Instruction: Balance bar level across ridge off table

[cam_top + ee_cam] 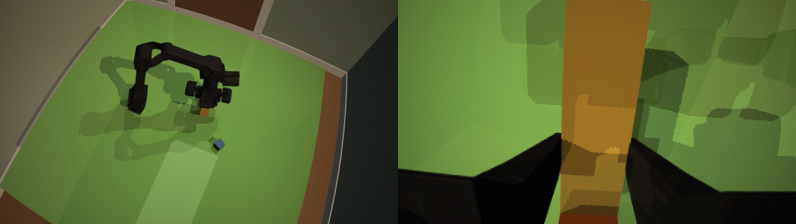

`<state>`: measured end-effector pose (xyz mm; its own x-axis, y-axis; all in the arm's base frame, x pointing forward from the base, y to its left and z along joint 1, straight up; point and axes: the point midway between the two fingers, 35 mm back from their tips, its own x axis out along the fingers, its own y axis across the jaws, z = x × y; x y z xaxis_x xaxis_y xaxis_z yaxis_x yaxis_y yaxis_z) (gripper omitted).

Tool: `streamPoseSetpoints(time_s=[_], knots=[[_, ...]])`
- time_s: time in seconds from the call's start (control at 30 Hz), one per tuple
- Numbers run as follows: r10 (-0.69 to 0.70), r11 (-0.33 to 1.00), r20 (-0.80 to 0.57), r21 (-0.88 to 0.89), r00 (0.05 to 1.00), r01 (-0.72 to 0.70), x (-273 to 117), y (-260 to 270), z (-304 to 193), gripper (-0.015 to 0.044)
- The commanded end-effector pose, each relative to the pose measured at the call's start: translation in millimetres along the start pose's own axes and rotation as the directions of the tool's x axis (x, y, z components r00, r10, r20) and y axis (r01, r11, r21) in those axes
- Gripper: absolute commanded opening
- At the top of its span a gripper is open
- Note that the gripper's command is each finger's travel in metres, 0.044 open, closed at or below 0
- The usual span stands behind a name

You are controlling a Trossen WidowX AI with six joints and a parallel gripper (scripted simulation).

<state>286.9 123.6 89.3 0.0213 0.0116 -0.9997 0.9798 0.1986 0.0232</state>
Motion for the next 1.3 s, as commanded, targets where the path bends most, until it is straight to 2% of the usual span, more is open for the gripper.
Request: streamPoseSetpoints(time_s=[0.0,0.53,0.73,0.77,1.27], knots=[[0.000,1.000,0.000,0.000,1.000,0.000,0.0,0.0,0.0,0.0000],[0.000,1.000,0.000,0.000,1.000,0.000,0.0,0.0,0.0,0.0000],[0.000,1.000,0.000,0.000,1.000,0.000,0.0,0.0,0.0,0.0157],[0.000,1.000,0.000,0.000,1.000,0.000,0.0,0.0,0.0,0.0167],[0.000,1.000,0.000,0.000,1.000,0.000,0.0,0.0,0.0,0.0168]])
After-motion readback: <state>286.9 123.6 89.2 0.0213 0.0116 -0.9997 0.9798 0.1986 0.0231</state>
